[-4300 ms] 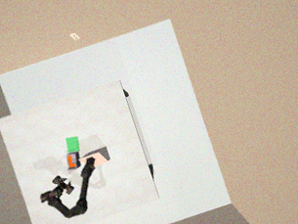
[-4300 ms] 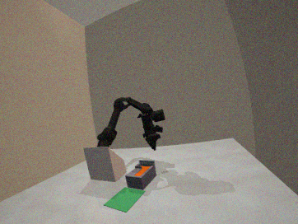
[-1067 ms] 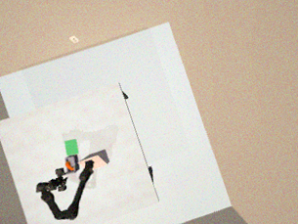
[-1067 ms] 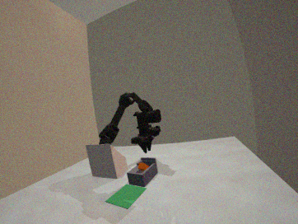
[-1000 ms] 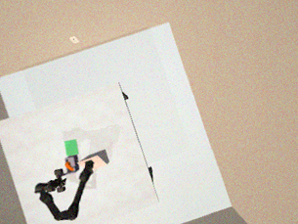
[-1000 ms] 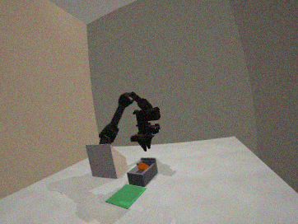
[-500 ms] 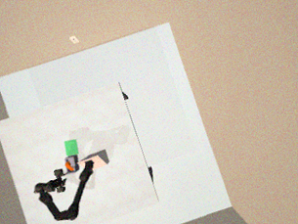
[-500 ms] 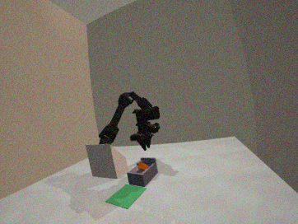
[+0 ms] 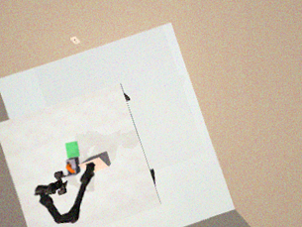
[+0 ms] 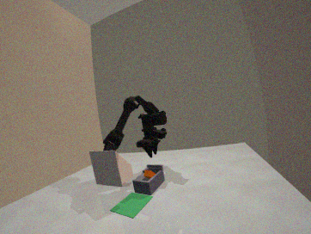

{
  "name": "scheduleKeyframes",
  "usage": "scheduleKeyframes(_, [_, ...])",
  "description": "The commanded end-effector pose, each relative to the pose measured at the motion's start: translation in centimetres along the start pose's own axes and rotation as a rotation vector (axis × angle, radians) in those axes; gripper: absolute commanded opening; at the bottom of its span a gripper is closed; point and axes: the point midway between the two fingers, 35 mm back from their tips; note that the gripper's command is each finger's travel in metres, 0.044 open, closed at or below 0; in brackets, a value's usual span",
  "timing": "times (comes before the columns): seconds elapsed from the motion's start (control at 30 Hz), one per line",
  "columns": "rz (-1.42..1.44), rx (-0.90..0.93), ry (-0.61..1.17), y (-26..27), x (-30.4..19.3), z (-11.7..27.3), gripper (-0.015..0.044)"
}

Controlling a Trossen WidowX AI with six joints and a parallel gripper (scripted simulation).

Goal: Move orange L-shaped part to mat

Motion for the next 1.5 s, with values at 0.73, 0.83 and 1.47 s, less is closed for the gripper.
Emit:
scheduleKeyframes(0.73, [1.525, -0.003, 0.014, -7.6, 0.7, 0.4, 0.0280])
scheduleKeyframes(0.83, [1.525, -0.003, 0.014, -7.6, 0.7, 0.4, 0.0280])
scheduleKeyframes(1.47, [1.525, -0.002, 0.013, -7.6, 0.7, -3.1, 0.0280])
Point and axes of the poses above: the point midway between the two fingers, 35 mm back from their tips, its own z axis back along the fingers, its own y axis across the jaws, x = y × z, and after that the axes turned 2 degrees about -z, right-handed
